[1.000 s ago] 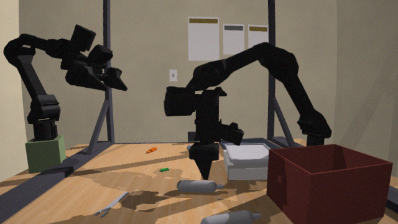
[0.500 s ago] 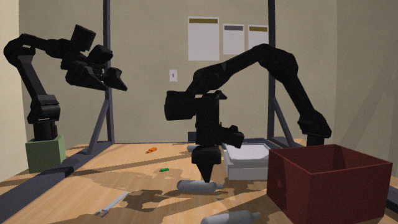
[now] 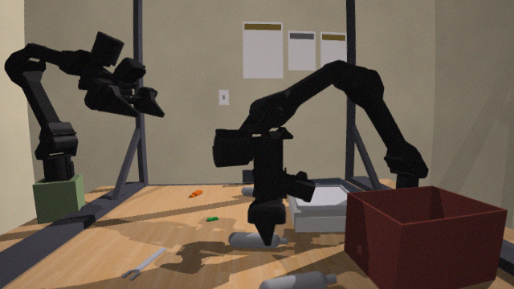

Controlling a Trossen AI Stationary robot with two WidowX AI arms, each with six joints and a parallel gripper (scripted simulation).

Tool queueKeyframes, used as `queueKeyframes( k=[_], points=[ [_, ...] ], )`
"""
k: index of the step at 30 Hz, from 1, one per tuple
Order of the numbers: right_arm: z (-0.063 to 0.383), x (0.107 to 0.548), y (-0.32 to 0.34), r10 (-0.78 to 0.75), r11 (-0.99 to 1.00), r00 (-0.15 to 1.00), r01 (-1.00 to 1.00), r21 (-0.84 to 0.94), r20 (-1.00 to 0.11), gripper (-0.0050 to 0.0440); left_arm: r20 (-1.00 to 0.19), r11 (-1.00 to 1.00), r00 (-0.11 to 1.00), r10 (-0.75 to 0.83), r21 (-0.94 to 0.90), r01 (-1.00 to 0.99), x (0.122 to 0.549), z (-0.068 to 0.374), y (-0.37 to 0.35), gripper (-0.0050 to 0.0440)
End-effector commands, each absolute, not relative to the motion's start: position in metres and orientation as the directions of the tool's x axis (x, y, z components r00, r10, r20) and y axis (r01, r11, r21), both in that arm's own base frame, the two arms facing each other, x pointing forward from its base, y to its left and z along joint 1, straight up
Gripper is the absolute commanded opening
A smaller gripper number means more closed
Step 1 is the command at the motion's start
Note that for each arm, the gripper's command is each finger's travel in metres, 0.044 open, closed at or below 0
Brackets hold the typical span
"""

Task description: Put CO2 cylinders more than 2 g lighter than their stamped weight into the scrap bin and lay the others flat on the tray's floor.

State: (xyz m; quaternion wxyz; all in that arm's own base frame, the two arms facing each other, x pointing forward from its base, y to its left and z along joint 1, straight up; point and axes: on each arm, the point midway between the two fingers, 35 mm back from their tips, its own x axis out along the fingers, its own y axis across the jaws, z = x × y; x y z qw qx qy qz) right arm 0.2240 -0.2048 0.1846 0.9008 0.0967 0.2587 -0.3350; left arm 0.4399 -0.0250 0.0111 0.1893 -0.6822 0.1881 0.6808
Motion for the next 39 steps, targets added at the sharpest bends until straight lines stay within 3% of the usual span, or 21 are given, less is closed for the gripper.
queueKeyframes(
  k=[1, 8, 12, 21, 25, 30, 34, 39],
  points=[
    [0.192, 0.225, -0.205, -0.559, 0.759, 0.652, 0.651, -0.001, -0.513, 0.044, -1.0, -0.86, 0.005, -0.002, -0.001, -0.51, 0.44, 0.005, -0.025, 0.0253],
    [0.192, 0.225, -0.205, -0.559, 0.759, 0.652, 0.651, -0.001, -0.513, 0.044, -1.0, -0.86, 0.01, -0.002, -0.003, -0.51, 0.442, 0.005, -0.025, 0.0253],
    [0.192, 0.225, -0.205, -0.559, 0.759, 0.652, 0.651, -0.001, -0.513, 0.044, -1.0, -0.859, 0.031, -0.002, -0.014, -0.512, 0.445, 0.014, -0.025, 0.0193],
    [0.192, 0.225, -0.205, -0.559, 0.759, 0.652, 0.651, -0.001, -0.513, 0.044, -1.0, -0.859, 0.031, -0.002, -0.014, -0.512, 0.445, 0.014, -0.025, 0.0133],
    [0.192, 0.225, -0.205, -0.559, 0.759, 0.652, 0.651, -0.001, -0.513, 0.044, -1.0, -0.859, 0.031, -0.002, -0.014, -0.512, 0.445, 0.014, -0.025, 0.0133],
    [0.192, 0.225, -0.205, -0.559, 0.759, 0.652, 0.651, -0.001, -0.513, 0.044, -1.0, -0.859, 0.031, -0.002, -0.014, -0.512, 0.445, 0.014, -0.025, 0.0082],
    [0.192, 0.225, -0.205, -0.559, 0.759, 0.652, 0.651, -0.001, -0.513, 0.044, -0.998, -0.86, 0.057, -0.003, -0.026, -0.509, 0.448, 0.037, -0.025, 0.0],
    [0.192, 0.225, -0.205, -0.559, 0.759, 0.652, 0.651, -0.001, -0.513, 0.044, -0.998, -0.86, 0.057, -0.003, -0.027, -0.509, 0.446, 0.07, -0.025, -0.0002]
  ],
)
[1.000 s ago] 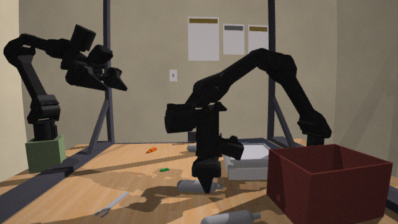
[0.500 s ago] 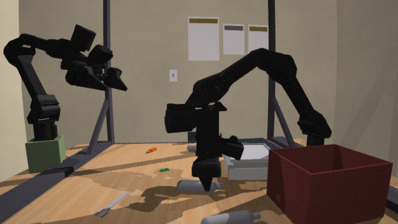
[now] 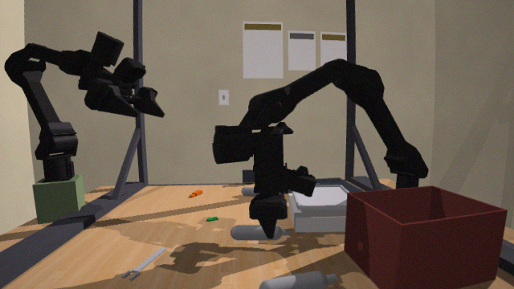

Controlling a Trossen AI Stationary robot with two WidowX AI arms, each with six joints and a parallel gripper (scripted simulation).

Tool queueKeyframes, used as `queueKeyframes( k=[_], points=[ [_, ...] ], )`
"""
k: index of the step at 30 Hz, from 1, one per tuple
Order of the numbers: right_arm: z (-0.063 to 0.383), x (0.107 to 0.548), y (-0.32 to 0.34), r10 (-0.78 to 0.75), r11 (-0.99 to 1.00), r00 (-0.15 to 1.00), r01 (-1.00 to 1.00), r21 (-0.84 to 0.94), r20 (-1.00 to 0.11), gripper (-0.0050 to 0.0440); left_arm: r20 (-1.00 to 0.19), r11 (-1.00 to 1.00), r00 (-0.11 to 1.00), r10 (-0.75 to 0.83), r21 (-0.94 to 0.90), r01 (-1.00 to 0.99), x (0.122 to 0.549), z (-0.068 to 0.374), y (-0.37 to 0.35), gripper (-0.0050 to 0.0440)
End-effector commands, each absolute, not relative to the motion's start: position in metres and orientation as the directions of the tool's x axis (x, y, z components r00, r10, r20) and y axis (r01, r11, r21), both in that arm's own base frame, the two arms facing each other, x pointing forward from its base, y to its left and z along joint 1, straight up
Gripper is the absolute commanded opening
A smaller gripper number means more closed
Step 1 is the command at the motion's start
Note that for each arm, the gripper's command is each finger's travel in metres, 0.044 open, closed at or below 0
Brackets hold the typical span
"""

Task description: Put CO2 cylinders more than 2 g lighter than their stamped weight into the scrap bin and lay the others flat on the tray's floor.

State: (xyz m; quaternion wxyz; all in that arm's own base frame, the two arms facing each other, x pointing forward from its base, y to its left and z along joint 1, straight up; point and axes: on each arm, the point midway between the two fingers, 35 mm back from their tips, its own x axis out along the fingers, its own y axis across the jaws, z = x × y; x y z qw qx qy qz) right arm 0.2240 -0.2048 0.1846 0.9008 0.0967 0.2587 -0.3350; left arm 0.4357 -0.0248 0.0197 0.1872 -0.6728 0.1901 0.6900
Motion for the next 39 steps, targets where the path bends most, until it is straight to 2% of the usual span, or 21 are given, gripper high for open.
queueKeyframes(
  k=[1, 5, 9, 15, 18, 20, 23, 29, 39],
  points=[
    [0.192, 0.225, -0.205, -0.559, 0.759, 0.652, 0.651, -0.001, -0.513, 0.044, -0.998, -0.86, 0.057, -0.003, -0.027, -0.509, 0.446, 0.07, -0.025, -0.0003],
    [0.192, 0.225, -0.205, -0.559, 0.759, 0.652, 0.651, -0.001, -0.513, 0.044, -0.999, -0.86, 0.041, -0.002, -0.019, -0.51, 0.446, 0.066, -0.025, -0.0003],
    [0.197, 0.231, -0.207, -0.557, 0.745, 0.659, 0.665, 0.046, -0.505, 0.044, -0.999, -0.86, 0.044, -0.003, -0.02, -0.51, 0.445, 0.085, -0.025, -0.0005],
    [0.199, 0.248, -0.212, -0.546, 0.627, 0.67, 0.725, 0.286, -0.502, 0.044, -1.0, -0.86, 0.023, -0.001, -0.011, -0.51, 0.444, 0.118, -0.025, -0.005],
    [0.199, 0.259, -0.215, -0.538, 0.546, 0.679, 0.732, 0.407, -0.5, 0.044, -1.0, -0.86, 0.023, -0.001, -0.011, -0.51, 0.443, 0.136, -0.025, -0.005],
    [0.199, 0.259, -0.215, -0.538, 0.546, 0.679, 0.732, 0.407, -0.5, 0.044, -1.0, -0.86, 0.023, -0.001, -0.011, -0.51, 0.443, 0.136, -0.025, -0.005],
    [0.199, 0.27, -0.217, -0.53, 0.437, 0.686, 0.725, 0.533, -0.498, 0.044, -0.999, -0.859, 0.046, -0.005, -0.019, -0.511, 0.435, 0.154, -0.028, -0.005],
    [0.198, 0.287, -0.22, -0.516, 0.251, 0.698, 0.677, 0.692, -0.496, 0.044, -0.999, -0.859, 0.038, -0.005, -0.015, -0.511, 0.421, 0.152, -0.032, -0.005],
    [0.195, 0.313, -0.223, -0.497, -0.048, 0.715, 0.543, 0.839, -0.492, 0.044, -0.999, -0.859, 0.036, -0.005, -0.014, -0.511, 0.397, 0.151, -0.041, -0.005]
  ],
)
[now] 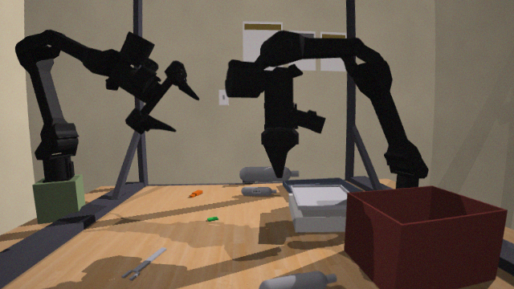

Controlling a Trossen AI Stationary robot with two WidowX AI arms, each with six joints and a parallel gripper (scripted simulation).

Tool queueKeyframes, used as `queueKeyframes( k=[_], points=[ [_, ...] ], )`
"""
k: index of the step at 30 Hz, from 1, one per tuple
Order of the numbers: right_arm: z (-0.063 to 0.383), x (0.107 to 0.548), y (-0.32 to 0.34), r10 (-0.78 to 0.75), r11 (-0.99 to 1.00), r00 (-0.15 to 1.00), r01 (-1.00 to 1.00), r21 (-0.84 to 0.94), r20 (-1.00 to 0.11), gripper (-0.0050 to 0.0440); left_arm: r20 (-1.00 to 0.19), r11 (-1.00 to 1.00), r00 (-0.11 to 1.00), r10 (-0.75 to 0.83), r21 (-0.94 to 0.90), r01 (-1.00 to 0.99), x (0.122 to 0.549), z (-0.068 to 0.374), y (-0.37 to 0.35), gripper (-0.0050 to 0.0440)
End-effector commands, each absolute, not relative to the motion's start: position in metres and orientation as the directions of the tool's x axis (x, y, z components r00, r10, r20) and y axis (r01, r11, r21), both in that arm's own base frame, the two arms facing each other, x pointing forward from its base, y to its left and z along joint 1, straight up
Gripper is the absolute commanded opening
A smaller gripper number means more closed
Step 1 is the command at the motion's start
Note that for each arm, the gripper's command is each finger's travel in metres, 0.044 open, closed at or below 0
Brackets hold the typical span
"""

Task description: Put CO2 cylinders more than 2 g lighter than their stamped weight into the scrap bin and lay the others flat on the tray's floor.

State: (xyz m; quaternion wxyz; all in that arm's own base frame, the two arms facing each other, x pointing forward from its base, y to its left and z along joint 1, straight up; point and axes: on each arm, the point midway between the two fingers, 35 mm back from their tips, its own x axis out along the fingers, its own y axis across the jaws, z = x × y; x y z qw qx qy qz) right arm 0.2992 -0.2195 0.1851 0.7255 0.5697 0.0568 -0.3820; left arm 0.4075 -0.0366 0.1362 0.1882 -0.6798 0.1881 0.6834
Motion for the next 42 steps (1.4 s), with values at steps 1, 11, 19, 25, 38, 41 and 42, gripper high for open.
queueKeyframes(
  k=[1, 11, 19, 25, 38, 41, 42],
  points=[
    [0.194, 0.317, -0.223, -0.493, -0.095, 0.718, 0.517, 0.851, -0.491, 0.044, -0.999, -0.859, 0.036, -0.005, -0.014, -0.512, 0.392, 0.151, -0.042, -0.005],
    [0.186, 0.353, -0.224, -0.466, -0.469, 0.74, 0.259, 0.844, -0.486, 0.044, -0.999, -0.859, 0.033, -0.007, -0.011, -0.512, 0.35, 0.148, -0.057, -0.005],
    [0.179, 0.374, -0.224, -0.449, -0.672, 0.752, 0.072, 0.737, -0.482, 0.044, -0.999, -0.859, 0.032, -0.007, -0.01, -0.512, 0.321, 0.147, -0.066, -0.005],
    [0.172, 0.392, -0.222, -0.434, -0.801, 0.762, -0.084, 0.593, -0.48, 0.044, -1.0, -0.859, 0.03, -0.008, -0.008, -0.512, 0.292, 0.146, -0.076, -0.005],
    [0.154, 0.43, -0.215, -0.404, -0.915, 0.783, -0.355, 0.193, -0.474, 0.044, -1.0, -0.859, 0.022, -0.009, -0.003, -0.512, 0.234, 0.143, -0.095, -0.005],
    [0.149, 0.438, -0.213, -0.397, -0.91, 0.787, -0.403, 0.092, -0.473, 0.044, -1.0, -0.859, 0.022, -0.009, -0.003, -0.512, 0.222, 0.143, -0.099, -0.005],
    [0.148, 0.44, -0.213, -0.394, -0.907, 0.788, -0.417, 0.06, -0.472, 0.044, -1.0, -0.859, 0.024, -0.007, -0.006, -0.513, 0.219, 0.143, -0.1, -0.005]
  ],
)
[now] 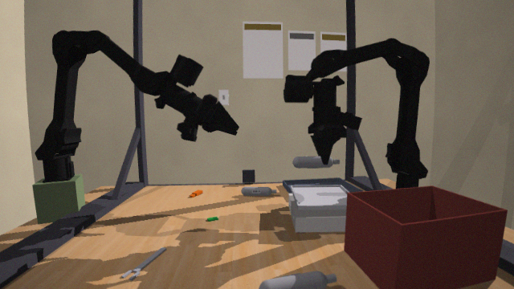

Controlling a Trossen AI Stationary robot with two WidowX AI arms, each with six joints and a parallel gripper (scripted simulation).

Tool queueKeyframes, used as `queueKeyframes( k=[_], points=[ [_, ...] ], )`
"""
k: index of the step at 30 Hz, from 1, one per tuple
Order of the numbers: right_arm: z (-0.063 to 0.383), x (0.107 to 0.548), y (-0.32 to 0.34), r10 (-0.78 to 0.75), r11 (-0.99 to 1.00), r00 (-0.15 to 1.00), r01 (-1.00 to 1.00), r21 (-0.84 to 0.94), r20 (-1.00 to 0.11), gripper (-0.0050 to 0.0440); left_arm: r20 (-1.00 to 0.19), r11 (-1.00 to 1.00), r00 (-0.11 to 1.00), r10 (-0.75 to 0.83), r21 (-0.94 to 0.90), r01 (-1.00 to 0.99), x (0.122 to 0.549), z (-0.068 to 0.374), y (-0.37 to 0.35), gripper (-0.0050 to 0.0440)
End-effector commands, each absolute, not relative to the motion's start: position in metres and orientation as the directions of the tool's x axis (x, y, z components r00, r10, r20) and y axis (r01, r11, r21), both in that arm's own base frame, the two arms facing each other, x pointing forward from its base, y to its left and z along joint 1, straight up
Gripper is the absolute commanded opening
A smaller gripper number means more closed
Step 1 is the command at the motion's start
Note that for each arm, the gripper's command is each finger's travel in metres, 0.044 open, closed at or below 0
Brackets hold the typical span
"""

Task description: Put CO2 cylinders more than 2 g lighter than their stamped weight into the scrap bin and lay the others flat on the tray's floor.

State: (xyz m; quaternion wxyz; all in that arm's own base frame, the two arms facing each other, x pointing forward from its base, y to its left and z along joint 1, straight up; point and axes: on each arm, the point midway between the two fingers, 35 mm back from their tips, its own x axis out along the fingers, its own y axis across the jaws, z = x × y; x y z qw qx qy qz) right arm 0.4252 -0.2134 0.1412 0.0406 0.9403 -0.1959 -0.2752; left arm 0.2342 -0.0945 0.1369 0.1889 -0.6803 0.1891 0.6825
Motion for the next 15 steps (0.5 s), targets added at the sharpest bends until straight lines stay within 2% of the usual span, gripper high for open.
queueKeyframes(
  k=[1, 9, 15],
  points=[
    [0.1469, 0.4419, -0.2124, -0.393, -0.904, 0.789, -0.426, 0.039, -0.472, 0.044, -1.0, -0.858, 0.024, -0.007, -0.007, -0.513, 0.2176, 0.1426, -0.1001, -0.005],
    [0.1393, 0.4434, -0.2117, -0.388, -0.898, 0.785, -0.439, 0.008, -0.483, 0.044, -1.0, -0.832, 0.031, -0.001, -0.016, -0.555, 0.2171, 0.141, -0.1012, -0.005],
    [0.1383, 0.4425, -0.2112, -0.386, -0.899, 0.784, -0.438, 0.007, -0.486, 0.044, -0.995, -0.636, 0.102, 0.002, -0.08, -0.768, 0.2167, 0.1412, -0.1024, -0.005]
  ],
)
